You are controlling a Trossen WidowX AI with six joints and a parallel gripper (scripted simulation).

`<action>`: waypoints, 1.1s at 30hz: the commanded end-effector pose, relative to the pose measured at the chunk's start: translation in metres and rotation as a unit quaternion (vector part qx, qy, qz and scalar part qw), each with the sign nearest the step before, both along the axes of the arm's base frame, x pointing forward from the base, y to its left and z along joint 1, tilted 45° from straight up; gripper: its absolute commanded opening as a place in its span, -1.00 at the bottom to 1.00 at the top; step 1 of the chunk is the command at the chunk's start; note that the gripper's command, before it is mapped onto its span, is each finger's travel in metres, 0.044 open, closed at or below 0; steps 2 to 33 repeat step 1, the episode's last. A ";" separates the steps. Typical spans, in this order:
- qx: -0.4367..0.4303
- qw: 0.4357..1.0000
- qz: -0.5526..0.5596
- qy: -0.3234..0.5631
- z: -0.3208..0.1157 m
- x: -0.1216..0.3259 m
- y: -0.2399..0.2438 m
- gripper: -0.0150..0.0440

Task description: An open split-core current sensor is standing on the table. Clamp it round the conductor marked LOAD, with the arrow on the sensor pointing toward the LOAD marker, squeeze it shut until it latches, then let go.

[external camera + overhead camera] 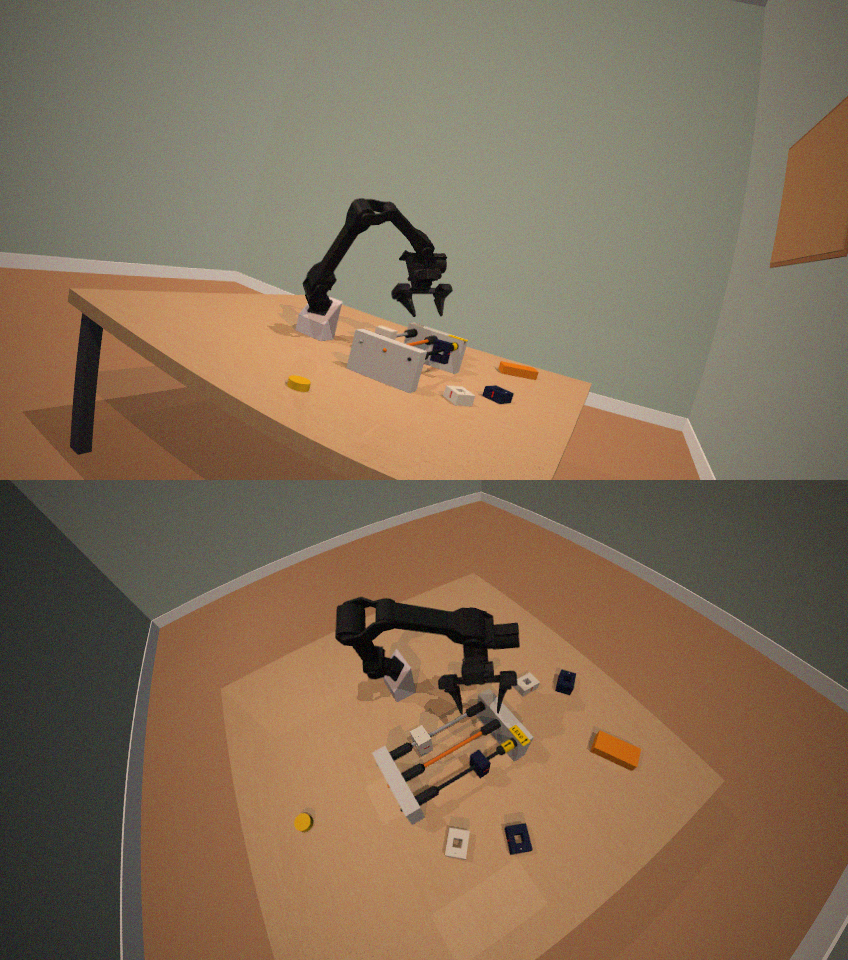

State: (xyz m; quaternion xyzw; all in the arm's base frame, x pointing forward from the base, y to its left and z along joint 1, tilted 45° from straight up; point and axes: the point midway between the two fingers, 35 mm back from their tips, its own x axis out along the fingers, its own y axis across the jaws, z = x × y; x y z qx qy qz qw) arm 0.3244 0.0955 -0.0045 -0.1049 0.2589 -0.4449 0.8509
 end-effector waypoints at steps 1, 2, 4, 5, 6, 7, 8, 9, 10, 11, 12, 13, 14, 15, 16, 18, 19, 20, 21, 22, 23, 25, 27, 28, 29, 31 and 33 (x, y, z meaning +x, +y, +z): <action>0.000 1.000 0.000 0.000 0.000 0.000 0.000 1.00; 0.000 1.000 0.000 0.000 0.000 0.000 0.000 1.00; 0.000 1.000 0.000 0.000 0.000 0.000 0.000 1.00; 0.000 1.000 0.000 0.000 0.000 0.000 0.000 1.00; 0.000 1.000 0.000 0.000 0.000 0.000 0.000 1.00; 0.000 1.000 0.000 0.000 0.000 0.000 0.000 1.00; 0.000 1.000 0.000 0.000 0.000 0.000 0.000 1.00; 0.000 1.000 0.000 0.000 0.000 0.000 0.000 1.00; 0.000 1.000 0.000 0.000 0.000 0.000 0.000 1.00; 0.000 1.000 0.000 0.000 0.000 0.000 0.000 1.00; 0.000 1.000 0.000 0.000 0.000 0.000 0.000 1.00; 0.000 1.000 0.000 0.000 0.000 0.000 0.000 1.00; 0.000 1.000 0.000 0.000 0.000 0.000 0.000 1.00; 0.000 1.000 0.000 0.000 0.000 0.000 0.000 1.00; 0.000 1.000 0.000 0.000 0.000 0.000 0.000 1.00; 0.000 1.000 0.000 0.000 0.000 0.000 0.000 1.00; 0.000 1.000 0.000 0.000 0.000 0.000 0.000 1.00; 0.000 1.000 0.000 0.000 0.000 0.000 0.000 1.00; 0.000 1.000 0.000 0.000 0.000 0.000 0.000 1.00; 0.000 1.000 0.000 0.000 0.000 0.000 0.000 1.00; 0.000 1.000 0.000 0.000 0.000 0.000 0.000 1.00; 0.000 1.000 0.000 0.000 0.000 0.000 0.000 1.00; 0.000 1.000 0.000 0.000 0.000 0.000 0.000 1.00; 0.000 1.000 0.000 0.000 0.000 0.000 0.000 1.00; 0.000 1.000 0.000 0.000 0.000 0.000 0.000 1.00; 0.000 1.000 0.000 0.000 0.000 0.000 0.000 1.00; 0.000 1.000 0.000 0.000 0.000 0.000 0.000 1.00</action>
